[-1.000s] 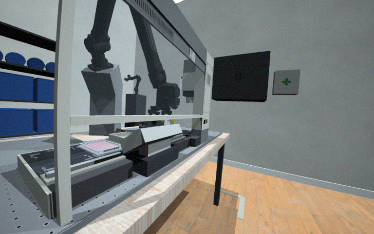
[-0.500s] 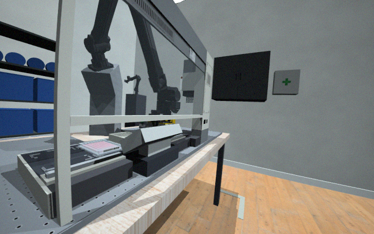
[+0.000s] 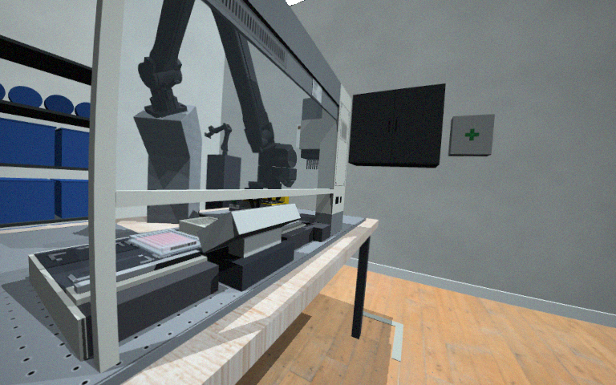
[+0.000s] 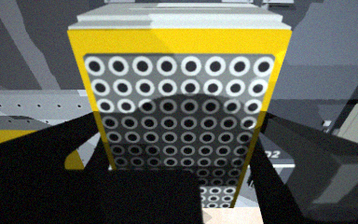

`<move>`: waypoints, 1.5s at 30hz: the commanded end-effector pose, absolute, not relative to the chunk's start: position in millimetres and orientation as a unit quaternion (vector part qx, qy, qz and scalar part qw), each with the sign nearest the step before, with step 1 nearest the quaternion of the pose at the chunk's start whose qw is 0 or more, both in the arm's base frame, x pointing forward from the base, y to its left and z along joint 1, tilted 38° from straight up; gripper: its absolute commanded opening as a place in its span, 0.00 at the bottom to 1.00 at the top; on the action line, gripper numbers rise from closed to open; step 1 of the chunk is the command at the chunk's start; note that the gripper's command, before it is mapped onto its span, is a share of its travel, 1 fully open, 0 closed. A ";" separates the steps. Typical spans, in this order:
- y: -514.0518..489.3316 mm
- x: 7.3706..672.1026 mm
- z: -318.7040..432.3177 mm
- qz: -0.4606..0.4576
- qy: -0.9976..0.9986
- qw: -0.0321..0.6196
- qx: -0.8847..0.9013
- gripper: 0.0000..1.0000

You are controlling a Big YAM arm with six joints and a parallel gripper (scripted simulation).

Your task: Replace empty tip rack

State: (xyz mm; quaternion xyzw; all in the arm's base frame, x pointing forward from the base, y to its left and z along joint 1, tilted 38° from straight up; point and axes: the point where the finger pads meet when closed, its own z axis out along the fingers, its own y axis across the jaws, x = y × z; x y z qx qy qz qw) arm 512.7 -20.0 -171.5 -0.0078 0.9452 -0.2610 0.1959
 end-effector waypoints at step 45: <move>-26.7 514.4 -177.5 -0.261 0.944 0.199 -0.008 0.00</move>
